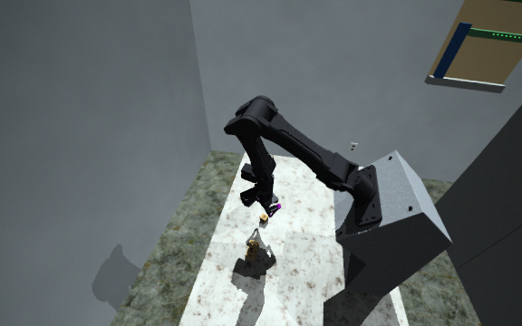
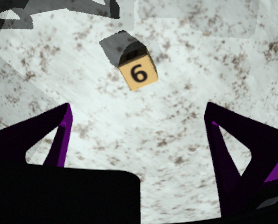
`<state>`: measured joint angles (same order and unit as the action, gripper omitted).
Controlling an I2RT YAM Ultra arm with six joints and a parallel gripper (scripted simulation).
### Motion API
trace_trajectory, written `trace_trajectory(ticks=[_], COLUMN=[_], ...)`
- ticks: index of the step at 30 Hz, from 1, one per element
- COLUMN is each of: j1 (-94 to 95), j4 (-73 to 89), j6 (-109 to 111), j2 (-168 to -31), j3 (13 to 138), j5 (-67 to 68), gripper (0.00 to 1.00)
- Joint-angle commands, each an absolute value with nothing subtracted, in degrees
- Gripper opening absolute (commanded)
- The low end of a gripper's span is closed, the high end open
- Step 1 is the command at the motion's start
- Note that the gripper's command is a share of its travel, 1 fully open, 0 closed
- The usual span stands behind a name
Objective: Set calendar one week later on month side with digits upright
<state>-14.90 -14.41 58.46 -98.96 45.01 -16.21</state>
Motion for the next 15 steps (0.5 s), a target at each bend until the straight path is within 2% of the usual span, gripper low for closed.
trace_trajectory(ticks=[1,15], j1=[-15.09,-15.12], j4=[-14.33,-14.29], j6=[68.1,82.98], j2=[-98.56,-98.49], j3=[44.94,44.9], j5=[-16.26,-16.29], gripper=[1.0,1.0])
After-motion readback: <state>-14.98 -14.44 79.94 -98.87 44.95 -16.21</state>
